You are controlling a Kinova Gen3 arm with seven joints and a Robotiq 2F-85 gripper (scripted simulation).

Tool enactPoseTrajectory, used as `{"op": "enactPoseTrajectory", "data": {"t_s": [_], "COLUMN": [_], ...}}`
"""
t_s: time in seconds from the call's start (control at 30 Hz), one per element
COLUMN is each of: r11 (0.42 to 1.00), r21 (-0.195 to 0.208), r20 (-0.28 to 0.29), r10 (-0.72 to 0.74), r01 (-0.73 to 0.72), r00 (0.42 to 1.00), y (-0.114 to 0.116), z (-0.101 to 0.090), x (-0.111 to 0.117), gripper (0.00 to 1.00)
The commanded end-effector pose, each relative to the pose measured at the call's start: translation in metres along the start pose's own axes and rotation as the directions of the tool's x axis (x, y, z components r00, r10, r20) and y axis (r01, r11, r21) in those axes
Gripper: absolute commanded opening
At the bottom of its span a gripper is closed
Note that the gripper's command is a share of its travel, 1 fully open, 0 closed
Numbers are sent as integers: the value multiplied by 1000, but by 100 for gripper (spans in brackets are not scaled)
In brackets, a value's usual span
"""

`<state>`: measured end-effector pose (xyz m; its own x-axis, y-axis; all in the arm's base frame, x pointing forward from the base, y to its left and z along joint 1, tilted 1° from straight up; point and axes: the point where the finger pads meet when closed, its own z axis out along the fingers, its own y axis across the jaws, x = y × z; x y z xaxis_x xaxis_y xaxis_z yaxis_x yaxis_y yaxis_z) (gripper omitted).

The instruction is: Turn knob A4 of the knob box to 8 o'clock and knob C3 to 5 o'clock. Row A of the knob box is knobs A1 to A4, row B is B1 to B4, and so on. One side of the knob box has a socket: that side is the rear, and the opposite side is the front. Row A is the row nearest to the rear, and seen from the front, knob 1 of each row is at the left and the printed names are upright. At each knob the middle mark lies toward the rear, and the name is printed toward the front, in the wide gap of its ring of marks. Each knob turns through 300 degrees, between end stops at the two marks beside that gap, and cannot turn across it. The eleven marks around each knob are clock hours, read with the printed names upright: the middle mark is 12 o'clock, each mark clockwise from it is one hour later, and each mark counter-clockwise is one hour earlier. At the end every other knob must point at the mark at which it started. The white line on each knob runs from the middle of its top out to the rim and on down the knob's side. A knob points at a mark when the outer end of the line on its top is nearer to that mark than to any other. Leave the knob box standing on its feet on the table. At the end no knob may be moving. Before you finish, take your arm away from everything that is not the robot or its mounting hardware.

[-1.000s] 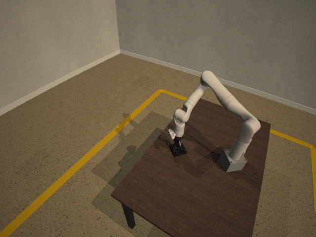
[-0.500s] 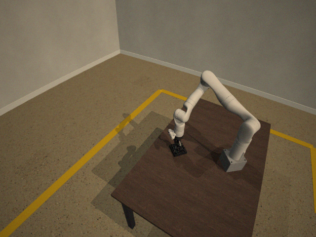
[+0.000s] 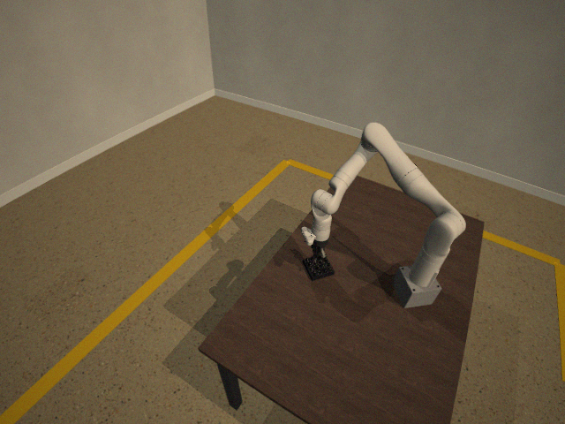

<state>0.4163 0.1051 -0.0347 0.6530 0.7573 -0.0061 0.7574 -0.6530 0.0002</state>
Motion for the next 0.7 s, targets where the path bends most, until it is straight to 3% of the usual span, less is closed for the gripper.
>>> {"op": "enactPoseTrajectory", "data": {"t_s": [0.0,0.67], "r11": [1000,1000], "r21": [-10,-10], "r20": [-6,-6], "r10": [3,2], "r01": [-3,-2], "r00": [1000,1000], "y": [4,4], "z": [-9,-13], "x": [1,1], "gripper": [19,19]}}
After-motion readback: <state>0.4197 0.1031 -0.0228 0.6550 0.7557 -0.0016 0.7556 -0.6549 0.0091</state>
